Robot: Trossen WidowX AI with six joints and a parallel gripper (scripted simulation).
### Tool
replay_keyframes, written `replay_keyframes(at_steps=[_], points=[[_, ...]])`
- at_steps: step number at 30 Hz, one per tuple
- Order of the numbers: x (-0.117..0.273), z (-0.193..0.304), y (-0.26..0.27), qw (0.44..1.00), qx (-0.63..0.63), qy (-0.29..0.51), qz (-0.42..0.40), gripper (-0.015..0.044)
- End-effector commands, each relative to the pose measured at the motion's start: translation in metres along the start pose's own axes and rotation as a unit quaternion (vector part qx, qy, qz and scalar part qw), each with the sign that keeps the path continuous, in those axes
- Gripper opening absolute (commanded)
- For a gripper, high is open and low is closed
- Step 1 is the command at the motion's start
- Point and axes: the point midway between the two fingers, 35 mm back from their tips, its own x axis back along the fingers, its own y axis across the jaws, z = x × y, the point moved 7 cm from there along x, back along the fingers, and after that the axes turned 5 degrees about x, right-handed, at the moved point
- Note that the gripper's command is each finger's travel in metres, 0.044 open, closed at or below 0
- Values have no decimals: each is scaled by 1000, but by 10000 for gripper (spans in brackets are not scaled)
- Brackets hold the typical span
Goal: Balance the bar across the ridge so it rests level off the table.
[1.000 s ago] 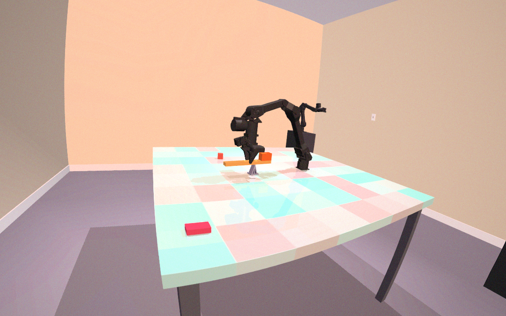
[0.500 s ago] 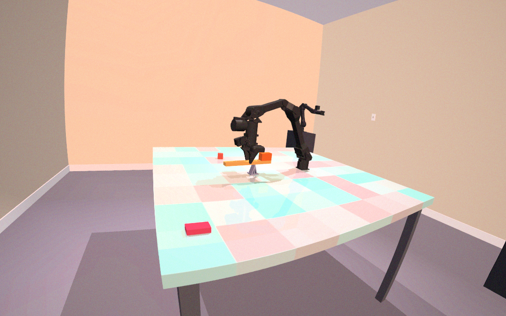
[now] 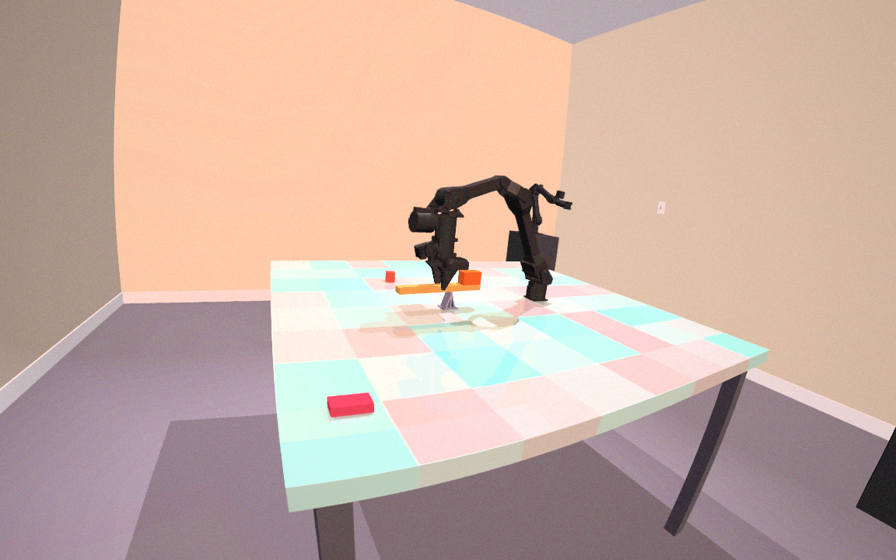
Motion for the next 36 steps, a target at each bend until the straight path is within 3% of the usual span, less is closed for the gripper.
replay_keyframes(at_steps=[1, 36], points=[[0, 0, 0, 1000, 0, 0, 0, 167], [0, 0, 0, 1000, 0, 0, 0, 185]])
